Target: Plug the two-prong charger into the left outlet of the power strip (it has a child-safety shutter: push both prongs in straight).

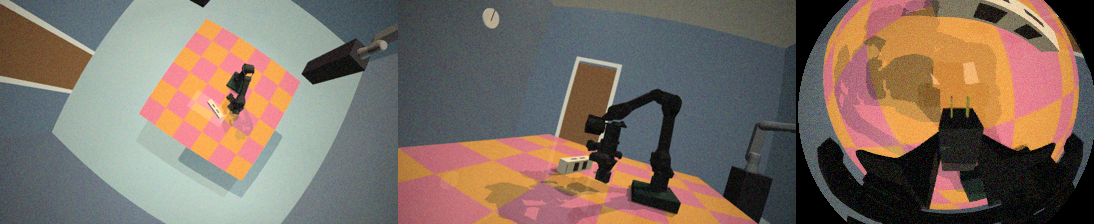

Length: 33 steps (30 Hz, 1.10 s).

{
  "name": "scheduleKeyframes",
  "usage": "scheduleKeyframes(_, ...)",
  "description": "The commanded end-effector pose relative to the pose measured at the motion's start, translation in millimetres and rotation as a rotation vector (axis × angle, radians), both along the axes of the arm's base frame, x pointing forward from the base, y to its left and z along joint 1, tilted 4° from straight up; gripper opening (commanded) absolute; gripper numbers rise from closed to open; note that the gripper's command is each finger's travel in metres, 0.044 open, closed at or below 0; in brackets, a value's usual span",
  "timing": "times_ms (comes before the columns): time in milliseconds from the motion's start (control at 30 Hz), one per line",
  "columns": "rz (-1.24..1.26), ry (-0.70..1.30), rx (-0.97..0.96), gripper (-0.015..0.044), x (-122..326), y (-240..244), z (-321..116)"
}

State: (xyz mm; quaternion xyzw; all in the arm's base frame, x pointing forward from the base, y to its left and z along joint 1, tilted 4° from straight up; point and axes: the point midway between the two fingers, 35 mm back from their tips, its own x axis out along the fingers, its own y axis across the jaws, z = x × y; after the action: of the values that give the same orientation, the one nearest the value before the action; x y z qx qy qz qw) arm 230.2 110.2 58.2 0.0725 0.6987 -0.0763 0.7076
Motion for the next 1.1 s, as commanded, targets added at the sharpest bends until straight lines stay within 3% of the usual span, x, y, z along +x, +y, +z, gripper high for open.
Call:
scheduleKeyframes(0,-0.014,0.003,-0.002,0.0,8,-6,-5)
scheduleKeyframes(1067,-0.088,-0.005,0.001,0.0,48,-41,-19)
